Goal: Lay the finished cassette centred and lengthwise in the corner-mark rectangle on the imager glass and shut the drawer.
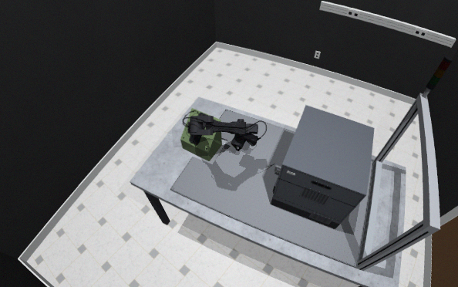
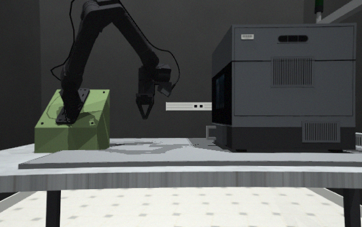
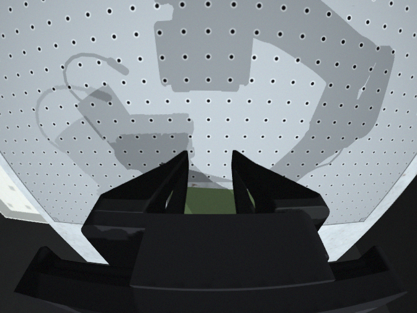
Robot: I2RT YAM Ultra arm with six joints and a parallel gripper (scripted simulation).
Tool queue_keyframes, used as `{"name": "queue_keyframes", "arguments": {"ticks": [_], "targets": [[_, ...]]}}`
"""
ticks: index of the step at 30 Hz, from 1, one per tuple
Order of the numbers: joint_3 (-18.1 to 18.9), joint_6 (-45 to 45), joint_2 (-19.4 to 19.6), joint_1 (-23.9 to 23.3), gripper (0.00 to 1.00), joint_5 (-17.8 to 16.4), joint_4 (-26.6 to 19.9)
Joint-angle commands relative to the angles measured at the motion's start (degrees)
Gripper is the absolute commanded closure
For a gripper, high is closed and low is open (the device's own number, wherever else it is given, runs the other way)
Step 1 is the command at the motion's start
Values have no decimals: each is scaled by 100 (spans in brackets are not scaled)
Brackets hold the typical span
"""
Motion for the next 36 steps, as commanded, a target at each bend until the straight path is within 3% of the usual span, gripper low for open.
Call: {"name": "queue_keyframes", "arguments": {"ticks": [1, 9, 10, 36], "targets": [[72, 43, -66, 144, 65, 31, 87], [72, 43, -66, 144, 65, 31, 87], [72, 43, -66, 144, 0, 31, 87], [72, 40, -66, 145, 0, 32, 87]]}}
